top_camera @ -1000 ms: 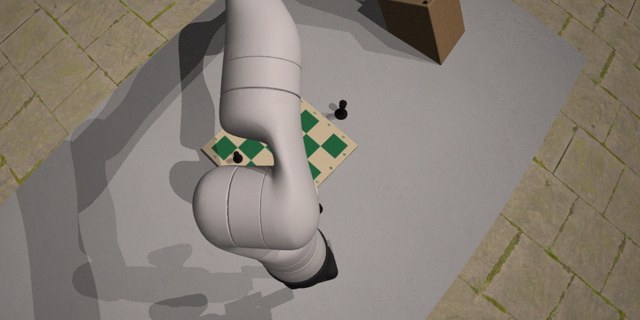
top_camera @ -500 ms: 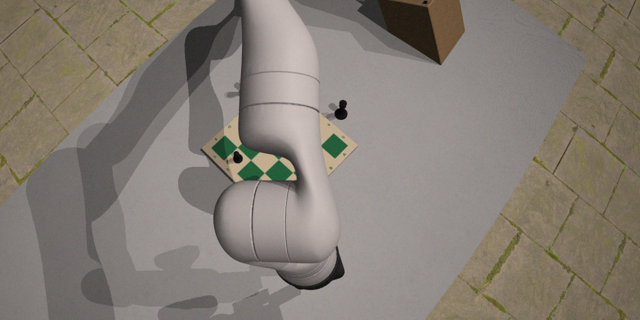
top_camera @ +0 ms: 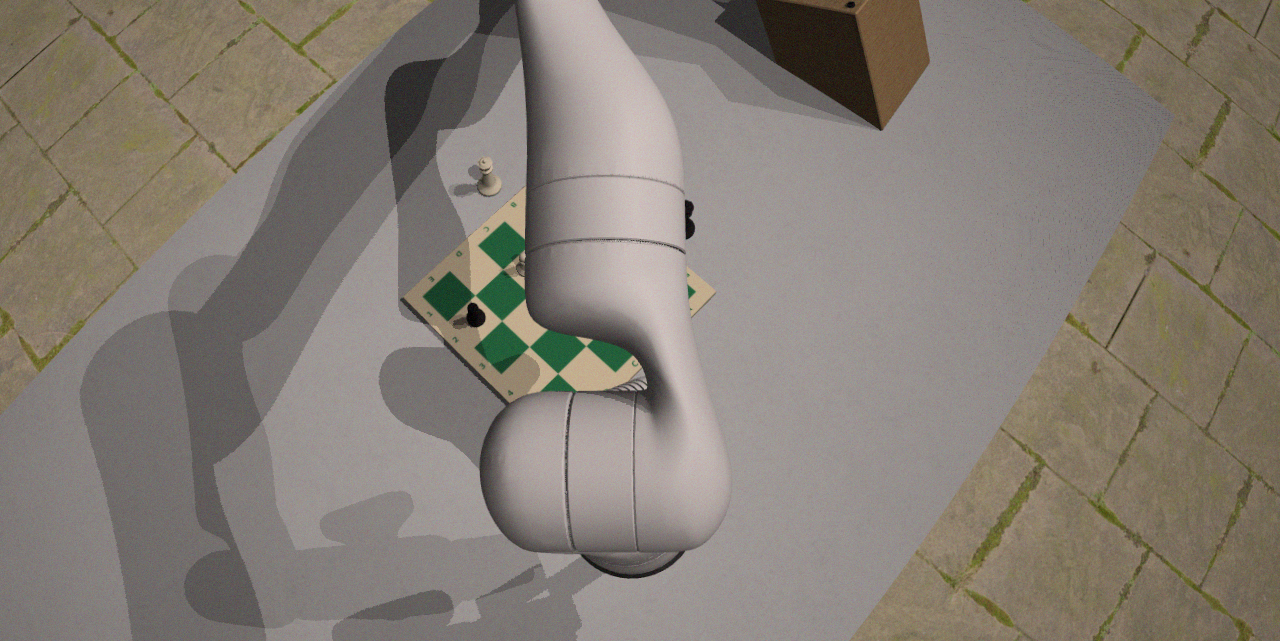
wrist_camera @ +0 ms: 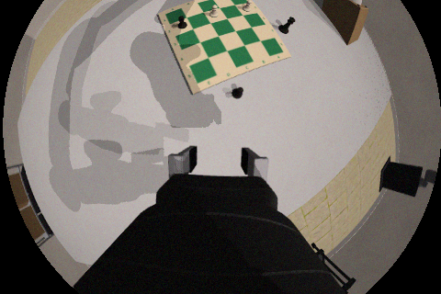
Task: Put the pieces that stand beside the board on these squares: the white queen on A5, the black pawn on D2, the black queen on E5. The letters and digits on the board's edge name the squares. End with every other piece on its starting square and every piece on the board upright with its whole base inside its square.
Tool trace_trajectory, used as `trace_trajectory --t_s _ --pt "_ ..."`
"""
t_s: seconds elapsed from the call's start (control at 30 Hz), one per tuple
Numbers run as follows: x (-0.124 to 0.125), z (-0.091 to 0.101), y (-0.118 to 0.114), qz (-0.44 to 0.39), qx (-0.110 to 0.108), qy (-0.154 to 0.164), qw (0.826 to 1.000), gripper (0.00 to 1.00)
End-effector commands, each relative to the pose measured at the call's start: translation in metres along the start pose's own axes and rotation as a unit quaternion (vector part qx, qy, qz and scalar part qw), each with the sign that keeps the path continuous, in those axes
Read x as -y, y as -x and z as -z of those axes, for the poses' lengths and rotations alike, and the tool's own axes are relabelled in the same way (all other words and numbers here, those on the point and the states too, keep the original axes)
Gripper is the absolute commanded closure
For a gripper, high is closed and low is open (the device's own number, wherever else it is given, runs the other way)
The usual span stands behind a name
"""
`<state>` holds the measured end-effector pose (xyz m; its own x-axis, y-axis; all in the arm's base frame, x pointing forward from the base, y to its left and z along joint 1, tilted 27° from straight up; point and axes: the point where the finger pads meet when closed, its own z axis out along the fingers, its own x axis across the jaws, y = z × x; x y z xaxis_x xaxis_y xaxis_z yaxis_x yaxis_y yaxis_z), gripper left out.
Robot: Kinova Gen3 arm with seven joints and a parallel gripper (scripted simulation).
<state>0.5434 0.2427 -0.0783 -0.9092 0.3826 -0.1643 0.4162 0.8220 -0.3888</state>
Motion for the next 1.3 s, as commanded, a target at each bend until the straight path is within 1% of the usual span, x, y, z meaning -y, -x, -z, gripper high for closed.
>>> trace_trajectory --t_s 0.0,0.2,0.23,0.5,0.53,0.8,0.83,1.1,1.13,1.27 --pt "-0.003 -0.001 -0.003 0.003 0.001 0.0 1.0 0.0" --pt "-0.003 -0.001 -0.003 0.003 0.001 0.0 1.0 0.0" --pt "0.001 -0.005 -0.007 0.015 0.009 -0.02 1.0 0.0" --pt "0.001 -0.005 -0.007 0.015 0.009 -0.02 1.0 0.0" --pt "0.003 -0.01 -0.009 0.026 0.016 -0.037 0.999 0.0" --pt "0.003 -0.01 -0.009 0.026 0.016 -0.037 0.999 0.0" --pt "0.005 -0.015 -0.012 0.037 0.023 -0.053 0.998 0.0" --pt "0.005 -0.015 -0.012 0.037 0.023 -0.053 0.998 0.0" --pt "0.008 -0.02 -0.015 0.048 0.029 -0.069 0.996 0.0" --pt "0.008 -0.02 -0.015 0.048 0.029 -0.069 0.996 0.0"
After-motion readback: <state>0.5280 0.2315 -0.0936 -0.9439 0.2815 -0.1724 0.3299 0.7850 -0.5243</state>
